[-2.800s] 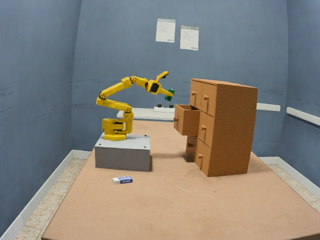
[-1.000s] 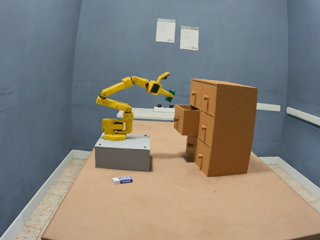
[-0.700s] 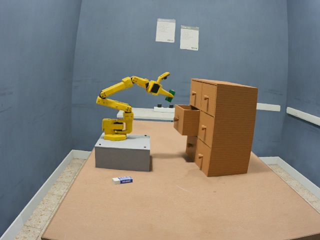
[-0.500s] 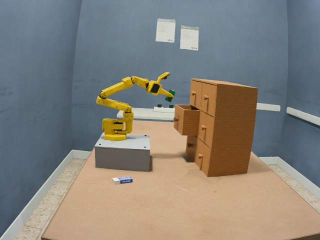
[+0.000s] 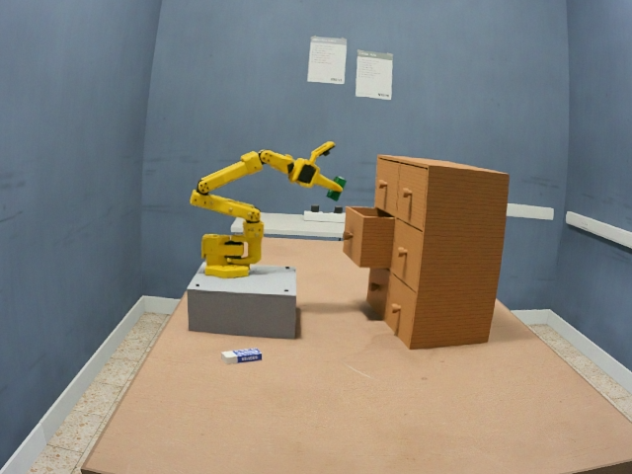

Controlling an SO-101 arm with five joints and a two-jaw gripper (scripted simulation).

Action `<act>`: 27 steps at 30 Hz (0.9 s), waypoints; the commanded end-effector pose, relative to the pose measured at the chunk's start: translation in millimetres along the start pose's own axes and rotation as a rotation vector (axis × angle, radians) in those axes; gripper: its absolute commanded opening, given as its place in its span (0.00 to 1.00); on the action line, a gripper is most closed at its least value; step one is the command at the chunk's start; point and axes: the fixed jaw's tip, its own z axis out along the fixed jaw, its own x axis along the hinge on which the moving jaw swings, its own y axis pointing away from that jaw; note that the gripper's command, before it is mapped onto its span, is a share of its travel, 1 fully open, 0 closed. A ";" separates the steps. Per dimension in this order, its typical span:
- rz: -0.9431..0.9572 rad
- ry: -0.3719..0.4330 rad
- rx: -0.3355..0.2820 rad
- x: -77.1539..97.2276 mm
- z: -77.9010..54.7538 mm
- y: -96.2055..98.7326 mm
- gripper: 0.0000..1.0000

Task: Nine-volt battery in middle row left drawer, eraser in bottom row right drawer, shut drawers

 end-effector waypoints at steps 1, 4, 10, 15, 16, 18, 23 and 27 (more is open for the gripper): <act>-0.006 -0.026 0.000 -6.9 -2.6 0.0 0.00; -0.006 -0.026 0.000 -7.3 -2.8 0.0 0.00; -0.006 -0.026 0.000 -7.9 -3.0 0.0 0.00; -0.006 -0.026 0.000 -7.9 -3.0 0.0 0.00; -0.006 -0.026 0.000 -7.9 -3.0 0.0 0.00; -0.006 -0.026 0.000 -7.9 -3.0 0.0 0.00; -0.006 -0.026 0.002 -15.7 15.3 -0.5 0.00; -0.006 -0.026 0.005 -20.6 35.3 -1.1 0.00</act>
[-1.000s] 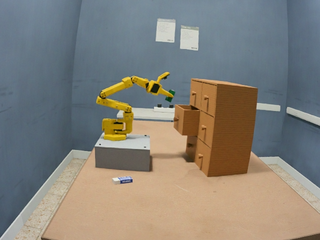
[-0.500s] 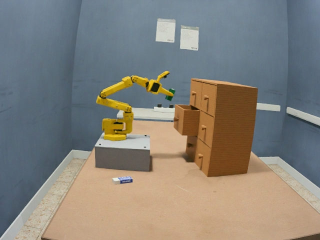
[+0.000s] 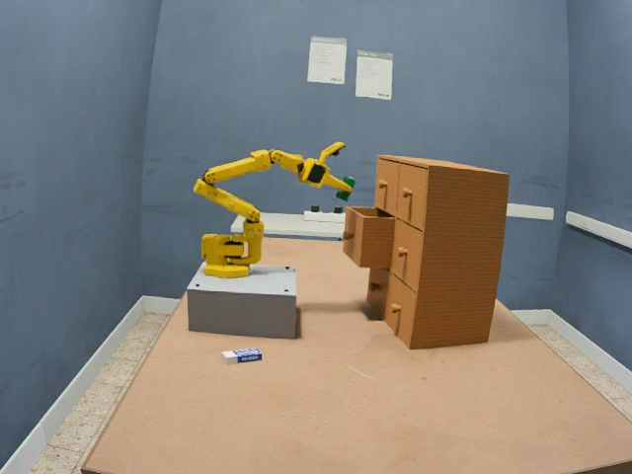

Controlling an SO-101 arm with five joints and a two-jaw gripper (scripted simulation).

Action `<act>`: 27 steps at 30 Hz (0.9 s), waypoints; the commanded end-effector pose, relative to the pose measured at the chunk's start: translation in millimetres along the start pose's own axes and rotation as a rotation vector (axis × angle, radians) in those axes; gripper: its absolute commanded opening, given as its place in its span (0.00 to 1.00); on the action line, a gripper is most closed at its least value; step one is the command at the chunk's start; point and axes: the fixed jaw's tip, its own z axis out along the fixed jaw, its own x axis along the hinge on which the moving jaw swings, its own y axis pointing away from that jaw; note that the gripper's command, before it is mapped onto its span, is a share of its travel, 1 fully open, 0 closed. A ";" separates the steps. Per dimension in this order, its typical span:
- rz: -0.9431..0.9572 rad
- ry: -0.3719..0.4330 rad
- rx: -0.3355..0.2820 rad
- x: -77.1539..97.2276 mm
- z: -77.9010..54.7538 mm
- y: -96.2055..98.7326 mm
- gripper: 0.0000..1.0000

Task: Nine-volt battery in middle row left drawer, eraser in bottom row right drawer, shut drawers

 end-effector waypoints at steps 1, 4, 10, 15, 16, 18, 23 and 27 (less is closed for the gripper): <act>-0.004 -0.030 0.005 -13.4 21.2 -1.3 0.00; -0.004 -0.030 0.007 -14.2 37.3 -1.9 0.00; -0.004 -0.030 0.009 -12.8 54.8 -2.6 0.00; -0.004 -0.030 0.009 -12.8 54.8 -2.6 0.00; -0.004 -0.030 0.009 -12.8 54.8 -2.6 0.00; -0.004 -0.030 0.009 -12.8 54.8 -2.6 0.00; -0.004 -0.030 0.009 -12.8 54.8 -2.6 0.00; -0.004 -0.030 0.009 -13.2 54.9 -2.7 0.00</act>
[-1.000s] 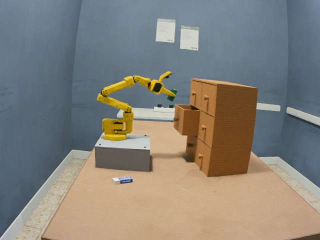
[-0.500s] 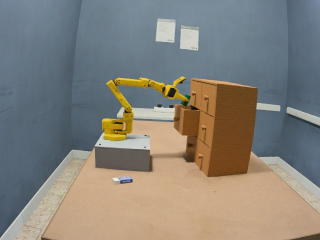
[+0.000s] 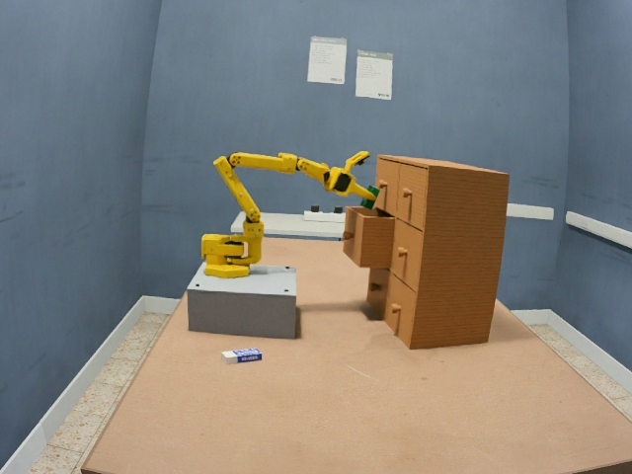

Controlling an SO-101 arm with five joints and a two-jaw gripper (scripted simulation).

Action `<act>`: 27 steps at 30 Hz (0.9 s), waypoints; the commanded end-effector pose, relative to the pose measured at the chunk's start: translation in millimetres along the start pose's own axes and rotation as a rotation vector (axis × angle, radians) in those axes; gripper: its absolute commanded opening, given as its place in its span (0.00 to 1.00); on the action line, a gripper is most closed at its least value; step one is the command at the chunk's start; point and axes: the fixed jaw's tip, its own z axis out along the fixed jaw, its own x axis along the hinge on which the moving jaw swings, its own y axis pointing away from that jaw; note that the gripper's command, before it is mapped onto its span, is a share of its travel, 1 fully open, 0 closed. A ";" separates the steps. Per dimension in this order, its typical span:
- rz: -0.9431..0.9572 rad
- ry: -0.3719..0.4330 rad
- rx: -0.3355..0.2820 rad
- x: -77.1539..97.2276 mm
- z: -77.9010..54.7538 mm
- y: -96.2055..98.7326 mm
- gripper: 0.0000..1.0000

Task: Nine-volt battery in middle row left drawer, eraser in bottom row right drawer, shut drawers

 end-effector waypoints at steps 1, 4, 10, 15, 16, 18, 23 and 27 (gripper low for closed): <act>-0.004 -0.031 0.004 -8.4 0.3 -1.3 0.00; -0.004 -0.031 0.005 -9.4 0.4 -1.5 0.00; -0.003 -0.031 0.006 -11.6 0.7 -1.8 0.00; -0.003 -0.031 0.007 -13.0 0.9 -2.1 0.00; -0.003 -0.031 0.007 -13.0 0.9 -2.1 0.00; -0.003 -0.031 0.007 -13.7 1.0 -2.2 0.00; -0.003 -0.031 0.008 -14.5 1.1 -2.4 0.00; -0.003 -0.031 0.008 -14.5 1.1 -2.4 0.00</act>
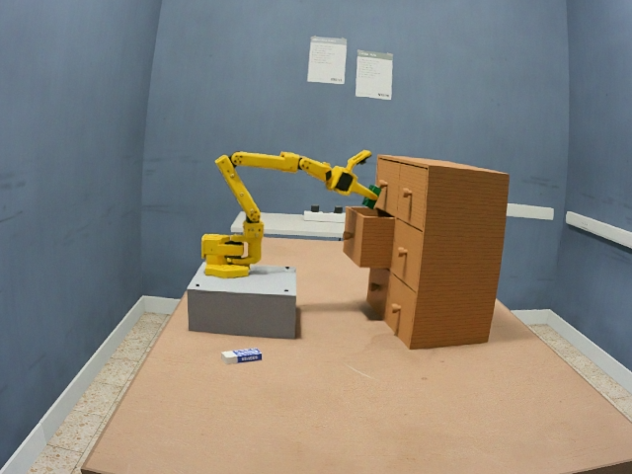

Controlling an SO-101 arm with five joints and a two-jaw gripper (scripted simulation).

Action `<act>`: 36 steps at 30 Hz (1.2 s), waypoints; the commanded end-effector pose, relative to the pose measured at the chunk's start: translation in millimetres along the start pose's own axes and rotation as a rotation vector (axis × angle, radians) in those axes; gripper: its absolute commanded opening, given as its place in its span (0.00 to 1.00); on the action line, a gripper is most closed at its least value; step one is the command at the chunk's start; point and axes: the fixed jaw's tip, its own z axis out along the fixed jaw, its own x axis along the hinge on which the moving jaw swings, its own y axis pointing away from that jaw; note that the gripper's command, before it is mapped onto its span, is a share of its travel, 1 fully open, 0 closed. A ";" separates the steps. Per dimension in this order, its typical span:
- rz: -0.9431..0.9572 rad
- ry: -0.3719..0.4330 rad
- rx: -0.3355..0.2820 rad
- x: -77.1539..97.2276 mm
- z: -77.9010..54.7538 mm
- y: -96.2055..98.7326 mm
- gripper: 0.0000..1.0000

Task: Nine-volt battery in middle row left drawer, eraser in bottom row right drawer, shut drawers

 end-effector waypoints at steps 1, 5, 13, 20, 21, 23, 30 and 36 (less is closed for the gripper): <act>-0.003 -0.037 0.007 -11.8 -1.8 -2.1 0.00; -0.003 -0.037 0.007 -11.8 -1.8 -2.1 0.00; -0.002 -0.037 0.007 -13.3 -2.4 -2.3 0.00; -0.002 -0.037 0.008 -14.7 -3.1 -2.5 0.00; -0.002 -0.037 0.008 -14.9 -3.2 -2.5 0.00; -0.002 -0.037 0.008 -14.9 -3.2 -2.5 0.00; -0.002 -0.037 0.009 -15.7 -3.6 -2.7 0.00; -0.002 -0.037 0.009 -15.7 -3.6 -2.7 0.00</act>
